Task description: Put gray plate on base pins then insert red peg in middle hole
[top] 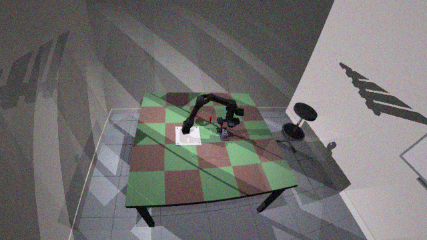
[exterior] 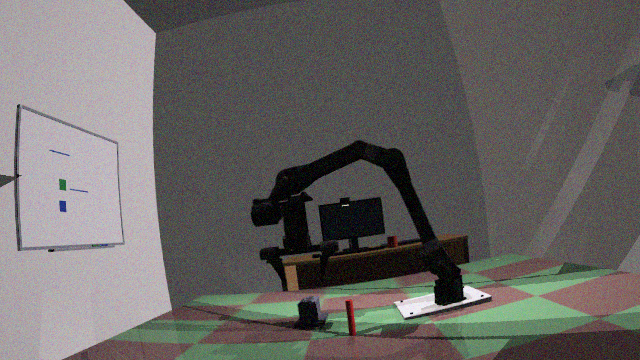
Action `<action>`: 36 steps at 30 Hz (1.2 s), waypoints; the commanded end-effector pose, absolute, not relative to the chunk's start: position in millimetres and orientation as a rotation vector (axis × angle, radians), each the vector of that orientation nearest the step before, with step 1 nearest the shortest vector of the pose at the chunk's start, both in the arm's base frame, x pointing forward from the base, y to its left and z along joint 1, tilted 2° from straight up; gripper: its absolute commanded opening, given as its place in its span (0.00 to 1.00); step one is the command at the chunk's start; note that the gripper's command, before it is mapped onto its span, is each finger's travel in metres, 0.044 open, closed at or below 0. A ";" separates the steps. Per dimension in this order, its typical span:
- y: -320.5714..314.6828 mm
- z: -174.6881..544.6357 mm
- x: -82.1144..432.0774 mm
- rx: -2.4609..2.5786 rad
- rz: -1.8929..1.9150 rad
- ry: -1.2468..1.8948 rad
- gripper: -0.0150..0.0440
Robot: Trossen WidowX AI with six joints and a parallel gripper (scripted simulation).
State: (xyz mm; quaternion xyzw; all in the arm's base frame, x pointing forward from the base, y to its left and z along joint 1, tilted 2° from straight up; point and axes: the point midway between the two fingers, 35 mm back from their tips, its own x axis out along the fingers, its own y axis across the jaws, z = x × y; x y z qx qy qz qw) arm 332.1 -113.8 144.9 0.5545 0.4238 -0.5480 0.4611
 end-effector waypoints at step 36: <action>80.6 144.7 256.1 0.998 -0.981 1.282 1.00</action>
